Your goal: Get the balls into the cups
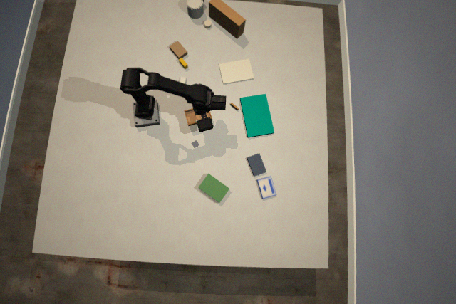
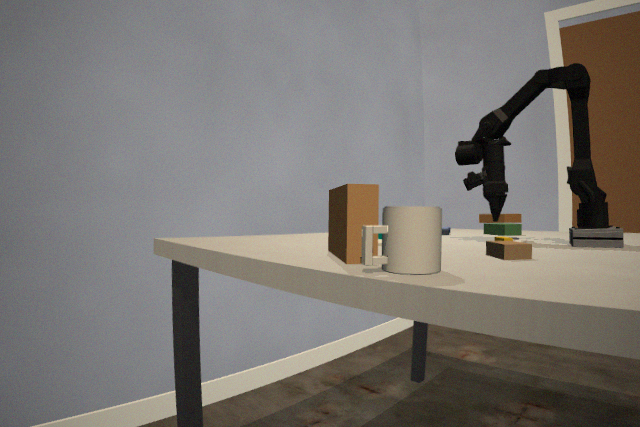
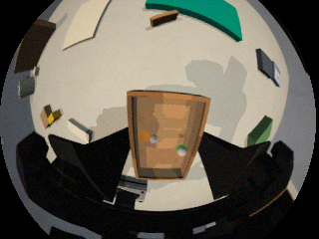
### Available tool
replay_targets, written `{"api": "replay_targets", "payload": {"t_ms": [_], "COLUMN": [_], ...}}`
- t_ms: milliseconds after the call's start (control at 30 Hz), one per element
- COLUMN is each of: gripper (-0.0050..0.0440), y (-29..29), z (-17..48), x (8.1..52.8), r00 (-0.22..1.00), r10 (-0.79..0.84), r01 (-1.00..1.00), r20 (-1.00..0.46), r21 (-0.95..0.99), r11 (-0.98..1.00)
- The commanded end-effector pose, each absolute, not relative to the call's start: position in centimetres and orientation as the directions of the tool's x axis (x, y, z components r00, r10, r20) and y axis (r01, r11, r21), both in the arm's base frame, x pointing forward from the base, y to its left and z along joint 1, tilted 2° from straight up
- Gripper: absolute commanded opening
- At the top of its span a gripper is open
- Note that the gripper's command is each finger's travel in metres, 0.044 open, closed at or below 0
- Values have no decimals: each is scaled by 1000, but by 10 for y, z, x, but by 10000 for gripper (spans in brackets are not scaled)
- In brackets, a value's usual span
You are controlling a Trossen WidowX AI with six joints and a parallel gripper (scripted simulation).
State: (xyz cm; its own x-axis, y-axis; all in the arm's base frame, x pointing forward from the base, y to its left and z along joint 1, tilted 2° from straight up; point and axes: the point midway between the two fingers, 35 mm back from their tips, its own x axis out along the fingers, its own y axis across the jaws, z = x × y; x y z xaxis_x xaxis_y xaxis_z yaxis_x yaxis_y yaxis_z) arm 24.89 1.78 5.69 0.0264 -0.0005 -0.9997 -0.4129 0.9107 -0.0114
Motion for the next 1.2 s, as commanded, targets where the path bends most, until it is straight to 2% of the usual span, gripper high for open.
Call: {"api": "replay_targets", "payload": {"t_ms": [0,1167], "gripper": [0,0], "y": [18,18], "z": [57,57], "x": [249,249], "r00": [44,43], "r10": [6,0], "r01": [-414,-414], "r20": [-999,-999], "r21": [-13,-18], "r11": [910,910]}}
